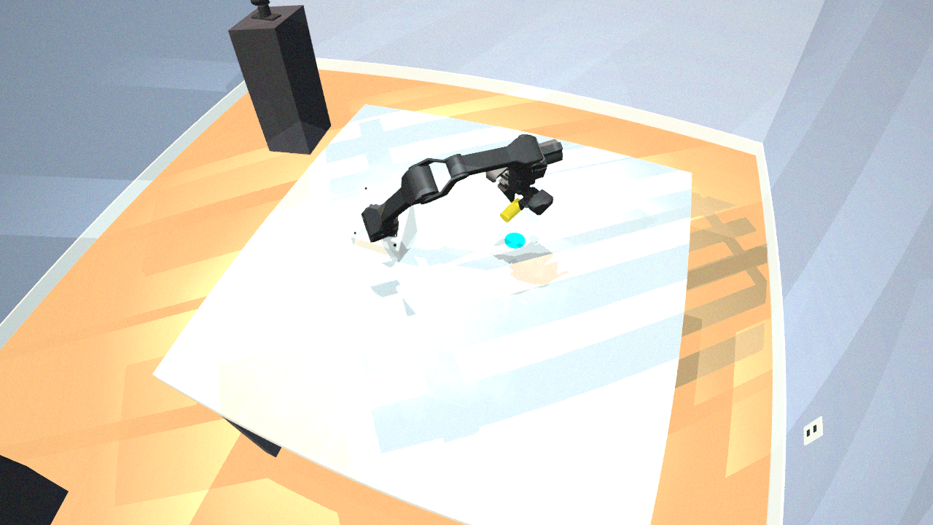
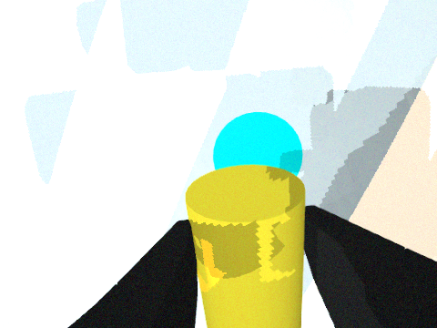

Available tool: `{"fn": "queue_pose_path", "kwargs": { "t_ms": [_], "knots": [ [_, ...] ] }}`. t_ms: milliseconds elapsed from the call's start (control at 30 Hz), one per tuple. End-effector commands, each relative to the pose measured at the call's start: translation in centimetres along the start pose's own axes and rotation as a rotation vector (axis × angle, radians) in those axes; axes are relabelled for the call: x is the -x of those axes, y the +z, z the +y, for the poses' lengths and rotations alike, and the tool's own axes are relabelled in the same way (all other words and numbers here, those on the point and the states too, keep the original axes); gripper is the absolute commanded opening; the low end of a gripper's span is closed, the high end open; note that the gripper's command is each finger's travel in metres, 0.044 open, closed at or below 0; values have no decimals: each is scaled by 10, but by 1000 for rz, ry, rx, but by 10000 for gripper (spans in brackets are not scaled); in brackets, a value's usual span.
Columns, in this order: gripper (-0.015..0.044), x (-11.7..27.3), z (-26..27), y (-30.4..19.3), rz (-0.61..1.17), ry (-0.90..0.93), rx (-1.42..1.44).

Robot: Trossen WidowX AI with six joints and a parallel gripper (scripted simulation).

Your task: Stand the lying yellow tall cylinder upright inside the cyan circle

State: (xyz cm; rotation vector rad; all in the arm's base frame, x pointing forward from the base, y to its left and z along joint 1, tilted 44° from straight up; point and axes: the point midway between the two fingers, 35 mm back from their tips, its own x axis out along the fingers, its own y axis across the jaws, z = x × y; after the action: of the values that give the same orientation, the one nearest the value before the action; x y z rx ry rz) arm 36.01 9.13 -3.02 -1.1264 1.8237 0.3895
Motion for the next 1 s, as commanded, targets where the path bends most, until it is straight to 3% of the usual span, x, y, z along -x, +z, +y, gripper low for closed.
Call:
{"fn": "queue_pose_path", "kwargs": {
  "t_ms": [0, 967],
  "knots": [
    [105, -1, 1, 0, -28, 17, -1],
    [105, -14, 1, 4, -222, 116, -20]
  ]
}}
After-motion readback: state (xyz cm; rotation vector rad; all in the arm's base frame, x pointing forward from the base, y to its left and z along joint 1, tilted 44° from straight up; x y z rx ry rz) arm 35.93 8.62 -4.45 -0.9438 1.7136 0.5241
